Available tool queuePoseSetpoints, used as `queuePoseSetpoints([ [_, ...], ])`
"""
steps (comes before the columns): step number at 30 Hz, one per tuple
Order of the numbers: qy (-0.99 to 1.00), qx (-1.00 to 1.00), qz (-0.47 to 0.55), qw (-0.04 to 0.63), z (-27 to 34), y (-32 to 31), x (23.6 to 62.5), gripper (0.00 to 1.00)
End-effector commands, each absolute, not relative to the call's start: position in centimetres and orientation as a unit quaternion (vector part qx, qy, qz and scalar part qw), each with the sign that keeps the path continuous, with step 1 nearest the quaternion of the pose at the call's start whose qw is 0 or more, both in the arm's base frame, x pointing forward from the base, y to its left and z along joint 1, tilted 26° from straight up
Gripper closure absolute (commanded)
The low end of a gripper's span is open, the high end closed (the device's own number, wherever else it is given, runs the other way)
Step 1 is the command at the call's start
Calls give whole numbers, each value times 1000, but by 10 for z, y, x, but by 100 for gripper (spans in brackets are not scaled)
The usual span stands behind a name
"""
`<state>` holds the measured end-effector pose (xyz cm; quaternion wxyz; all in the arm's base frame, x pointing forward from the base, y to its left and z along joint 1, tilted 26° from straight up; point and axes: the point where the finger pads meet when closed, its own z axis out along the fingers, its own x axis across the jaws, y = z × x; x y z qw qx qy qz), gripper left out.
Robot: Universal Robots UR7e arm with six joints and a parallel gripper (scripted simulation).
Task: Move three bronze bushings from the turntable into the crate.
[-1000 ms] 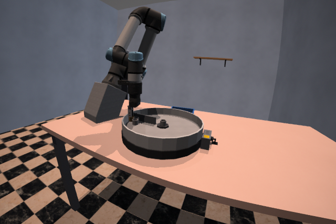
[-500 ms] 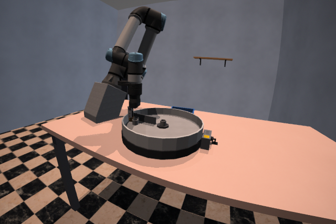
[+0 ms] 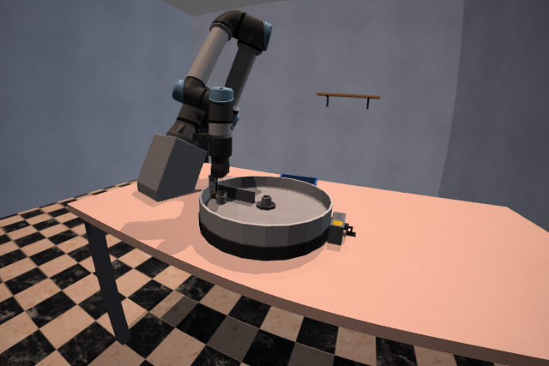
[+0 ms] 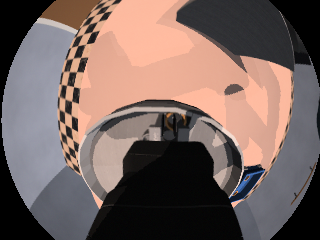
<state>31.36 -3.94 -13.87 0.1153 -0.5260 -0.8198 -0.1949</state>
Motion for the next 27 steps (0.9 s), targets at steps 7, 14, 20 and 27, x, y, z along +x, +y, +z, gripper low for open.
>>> queuePoseSetpoints([
  [7,-820,-526,-195,115,-139,-40,314,60],
  [14,-820,-526,-195,115,-143,-38,314,60],
  [20,-820,-526,-195,115,-143,-38,314,60],
  [27,-820,-526,-195,115,-145,-37,314,60],
])
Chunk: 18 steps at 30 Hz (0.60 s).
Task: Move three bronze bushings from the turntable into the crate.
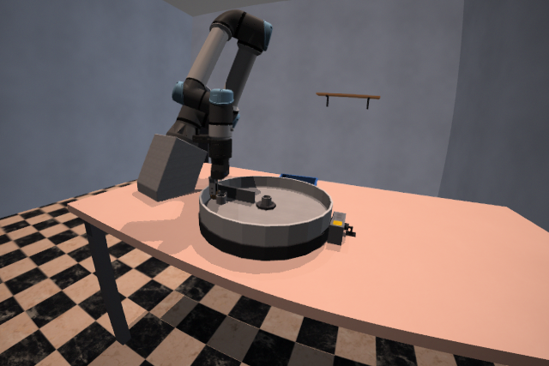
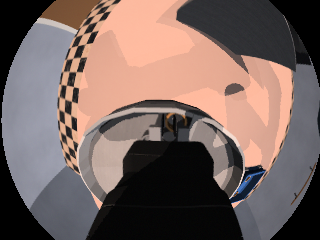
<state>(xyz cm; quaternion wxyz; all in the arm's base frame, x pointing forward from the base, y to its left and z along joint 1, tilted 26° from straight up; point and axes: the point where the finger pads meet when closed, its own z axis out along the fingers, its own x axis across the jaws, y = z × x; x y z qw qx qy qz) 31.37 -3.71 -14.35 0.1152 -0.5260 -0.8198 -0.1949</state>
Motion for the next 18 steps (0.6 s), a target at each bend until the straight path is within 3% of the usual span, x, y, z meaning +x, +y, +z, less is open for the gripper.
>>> queuePoseSetpoints([
  [1,-820,-526,-195,115,-146,-36,314,60],
  [18,-820,-526,-195,115,-150,-34,314,60],
])
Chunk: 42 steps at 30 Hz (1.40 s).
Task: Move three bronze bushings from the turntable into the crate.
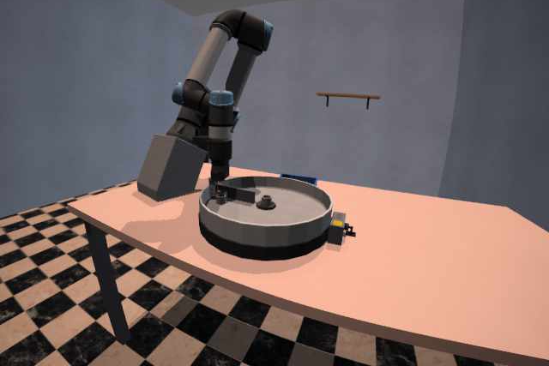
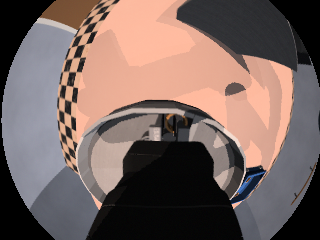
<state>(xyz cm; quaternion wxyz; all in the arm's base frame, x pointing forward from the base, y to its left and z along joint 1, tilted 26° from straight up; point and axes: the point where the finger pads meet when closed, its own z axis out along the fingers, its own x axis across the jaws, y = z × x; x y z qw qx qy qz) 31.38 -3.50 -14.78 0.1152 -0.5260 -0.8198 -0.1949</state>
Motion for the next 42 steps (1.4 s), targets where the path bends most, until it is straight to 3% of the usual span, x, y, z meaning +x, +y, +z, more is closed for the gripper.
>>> queuePoseSetpoints([
  [1,-820,-526,-195,115,-150,-34,314,60],
  [42,-820,-526,-195,115,-156,-32,315,60],
])
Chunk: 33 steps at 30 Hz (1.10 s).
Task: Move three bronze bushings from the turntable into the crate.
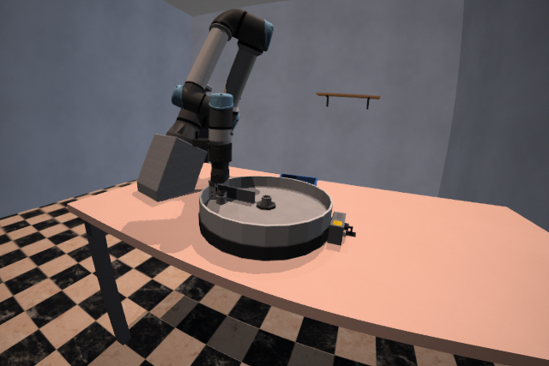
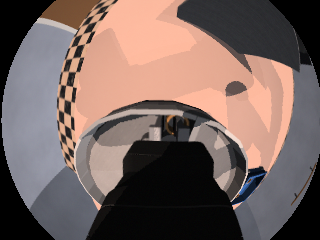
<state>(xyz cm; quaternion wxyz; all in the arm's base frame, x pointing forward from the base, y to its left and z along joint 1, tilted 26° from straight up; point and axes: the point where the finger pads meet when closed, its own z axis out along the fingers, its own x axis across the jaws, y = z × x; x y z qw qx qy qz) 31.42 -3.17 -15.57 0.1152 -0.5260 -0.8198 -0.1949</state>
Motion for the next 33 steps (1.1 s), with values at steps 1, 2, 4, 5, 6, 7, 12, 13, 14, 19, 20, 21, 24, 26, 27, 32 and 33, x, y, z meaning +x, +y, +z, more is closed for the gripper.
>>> queuePoseSetpoints([
  [1,-820,-526,-195,115,-156,-32,315,60],
  [2,-820,-526,-195,115,-156,-32,315,60],
  [4,-820,-526,-195,115,-156,-32,315,60],
  [5,-820,-526,-195,115,-156,-32,315,60],
  [6,-820,-526,-195,115,-156,-32,315,60],
  [7,-820,-526,-195,115,-156,-32,315,100],
  [12,-820,-526,-195,115,-156,-32,315,100],
  [13,-820,-526,-195,115,-156,-32,315,100],
  [14,-820,-526,-195,115,-156,-32,315,100],
  [19,-820,-526,-195,115,-156,-32,315,100],
  [20,-820,-526,-195,115,-156,-32,315,100],
  [21,-820,-526,-195,115,-156,-32,315,100],
  [24,-820,-526,-195,114,-156,-32,315,100],
  [26,-820,-526,-195,114,-156,-32,315,100],
  [27,-820,-526,-195,114,-156,-32,315,100],
  [32,-820,-526,-195,114,-156,-32,315,100],
  [33,-820,-526,-195,114,-156,-32,315,100],
])
